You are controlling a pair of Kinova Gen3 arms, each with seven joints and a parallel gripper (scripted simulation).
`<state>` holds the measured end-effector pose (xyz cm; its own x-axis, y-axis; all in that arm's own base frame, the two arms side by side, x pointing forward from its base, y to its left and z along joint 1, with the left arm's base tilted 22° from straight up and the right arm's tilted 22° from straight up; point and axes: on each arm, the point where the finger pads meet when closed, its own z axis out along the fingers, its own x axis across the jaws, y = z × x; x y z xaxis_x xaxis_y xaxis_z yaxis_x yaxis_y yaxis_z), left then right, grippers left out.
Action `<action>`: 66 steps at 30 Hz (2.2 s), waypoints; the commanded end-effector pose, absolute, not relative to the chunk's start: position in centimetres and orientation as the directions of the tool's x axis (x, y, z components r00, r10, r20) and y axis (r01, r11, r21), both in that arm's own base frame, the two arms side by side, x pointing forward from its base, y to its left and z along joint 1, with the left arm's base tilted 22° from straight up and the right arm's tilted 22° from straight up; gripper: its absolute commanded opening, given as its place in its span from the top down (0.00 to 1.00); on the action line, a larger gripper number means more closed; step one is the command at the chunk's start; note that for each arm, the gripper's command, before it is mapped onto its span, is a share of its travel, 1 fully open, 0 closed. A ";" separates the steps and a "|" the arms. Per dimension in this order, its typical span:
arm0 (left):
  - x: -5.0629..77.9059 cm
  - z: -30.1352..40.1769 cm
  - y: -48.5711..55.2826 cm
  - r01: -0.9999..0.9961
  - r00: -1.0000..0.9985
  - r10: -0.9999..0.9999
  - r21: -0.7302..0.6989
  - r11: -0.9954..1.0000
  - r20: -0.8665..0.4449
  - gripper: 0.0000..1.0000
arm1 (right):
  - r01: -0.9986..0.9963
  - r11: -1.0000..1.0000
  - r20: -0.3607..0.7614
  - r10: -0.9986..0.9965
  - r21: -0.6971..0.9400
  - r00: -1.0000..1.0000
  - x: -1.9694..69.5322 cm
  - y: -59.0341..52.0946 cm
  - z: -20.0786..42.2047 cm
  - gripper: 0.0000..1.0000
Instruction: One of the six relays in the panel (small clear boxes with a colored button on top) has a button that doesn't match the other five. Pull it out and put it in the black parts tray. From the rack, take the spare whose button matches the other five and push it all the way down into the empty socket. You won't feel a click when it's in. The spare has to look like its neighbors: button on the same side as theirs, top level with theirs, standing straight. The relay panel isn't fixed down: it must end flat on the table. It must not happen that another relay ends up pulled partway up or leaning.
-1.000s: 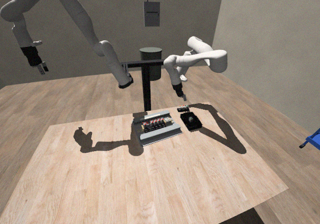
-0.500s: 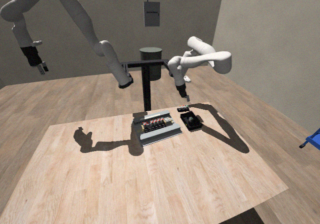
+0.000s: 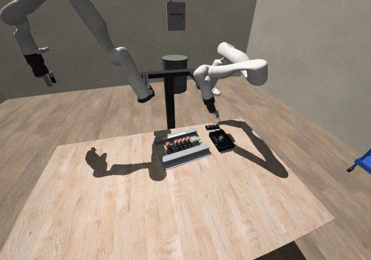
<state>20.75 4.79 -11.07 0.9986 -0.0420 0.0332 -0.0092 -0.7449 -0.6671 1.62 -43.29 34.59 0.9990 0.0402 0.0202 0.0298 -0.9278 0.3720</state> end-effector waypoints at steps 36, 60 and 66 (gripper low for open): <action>20.7 -11.2 3.7 -0.009 0.999 -0.042 -0.667 -0.745 0.034 0.00 | 0.030 -0.927 0.021 0.040 0.373 0.999 1.6 -43.3 34.7 0.00; 20.8 -13.0 4.2 -0.009 0.999 -0.042 -0.667 -0.745 0.034 0.00 | 0.030 -0.927 0.021 0.040 0.373 0.999 1.6 -43.3 34.7 0.00; 20.8 -13.9 4.6 -0.009 0.999 -0.042 -0.667 -0.745 0.034 0.00 | 0.030 -0.927 0.021 0.040 0.373 0.999 1.6 -43.3 34.7 0.00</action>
